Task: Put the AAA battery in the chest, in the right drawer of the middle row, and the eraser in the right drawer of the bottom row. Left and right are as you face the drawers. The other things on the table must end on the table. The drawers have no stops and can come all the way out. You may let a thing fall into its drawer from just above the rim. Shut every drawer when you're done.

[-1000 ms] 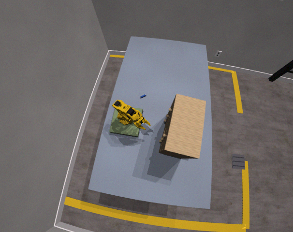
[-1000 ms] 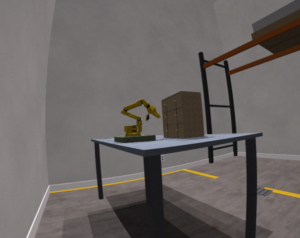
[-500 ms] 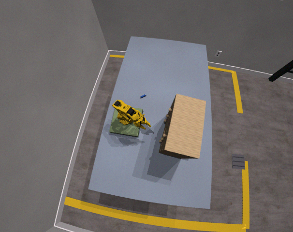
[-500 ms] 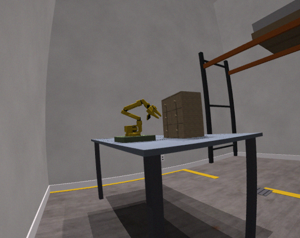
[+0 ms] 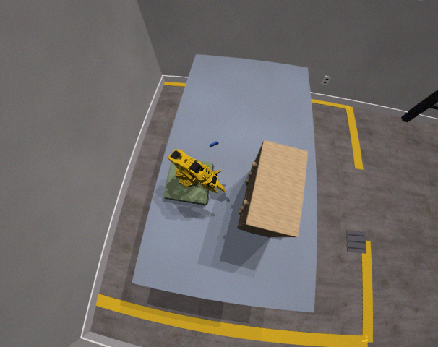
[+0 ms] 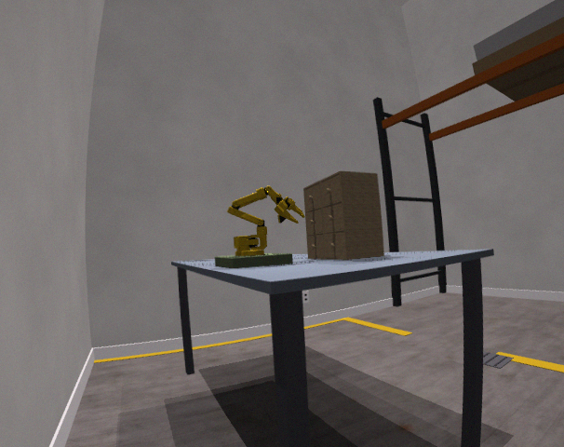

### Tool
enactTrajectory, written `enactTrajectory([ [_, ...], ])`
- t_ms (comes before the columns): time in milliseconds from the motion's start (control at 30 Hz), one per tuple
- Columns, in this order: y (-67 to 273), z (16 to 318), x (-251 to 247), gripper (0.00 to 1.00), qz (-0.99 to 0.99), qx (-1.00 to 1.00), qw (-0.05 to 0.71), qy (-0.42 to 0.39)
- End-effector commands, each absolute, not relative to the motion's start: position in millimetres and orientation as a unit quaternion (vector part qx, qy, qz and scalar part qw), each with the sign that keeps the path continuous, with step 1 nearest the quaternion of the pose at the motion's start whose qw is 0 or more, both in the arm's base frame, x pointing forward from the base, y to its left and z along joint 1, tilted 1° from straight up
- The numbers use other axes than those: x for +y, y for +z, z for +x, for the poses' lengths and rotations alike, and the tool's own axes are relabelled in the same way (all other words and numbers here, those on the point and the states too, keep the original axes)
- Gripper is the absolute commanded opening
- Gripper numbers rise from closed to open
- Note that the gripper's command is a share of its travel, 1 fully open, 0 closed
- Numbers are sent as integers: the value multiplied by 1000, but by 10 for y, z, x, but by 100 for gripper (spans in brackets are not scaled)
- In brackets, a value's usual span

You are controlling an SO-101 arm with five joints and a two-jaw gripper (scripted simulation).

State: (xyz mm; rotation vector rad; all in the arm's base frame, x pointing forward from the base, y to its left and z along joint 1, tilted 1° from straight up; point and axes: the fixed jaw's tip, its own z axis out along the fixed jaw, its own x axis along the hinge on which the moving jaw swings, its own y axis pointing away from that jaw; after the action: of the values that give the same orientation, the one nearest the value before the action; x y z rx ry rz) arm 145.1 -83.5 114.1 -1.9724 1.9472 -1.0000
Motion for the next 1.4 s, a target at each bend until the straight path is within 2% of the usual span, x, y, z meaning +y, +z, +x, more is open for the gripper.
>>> enactTrajectory([
  [0, 1100, 1416, -835, 21, -640, 688, 105, -326],
  [1367, 1100, 1427, -814, 21, -274, 899, 231, -253],
])
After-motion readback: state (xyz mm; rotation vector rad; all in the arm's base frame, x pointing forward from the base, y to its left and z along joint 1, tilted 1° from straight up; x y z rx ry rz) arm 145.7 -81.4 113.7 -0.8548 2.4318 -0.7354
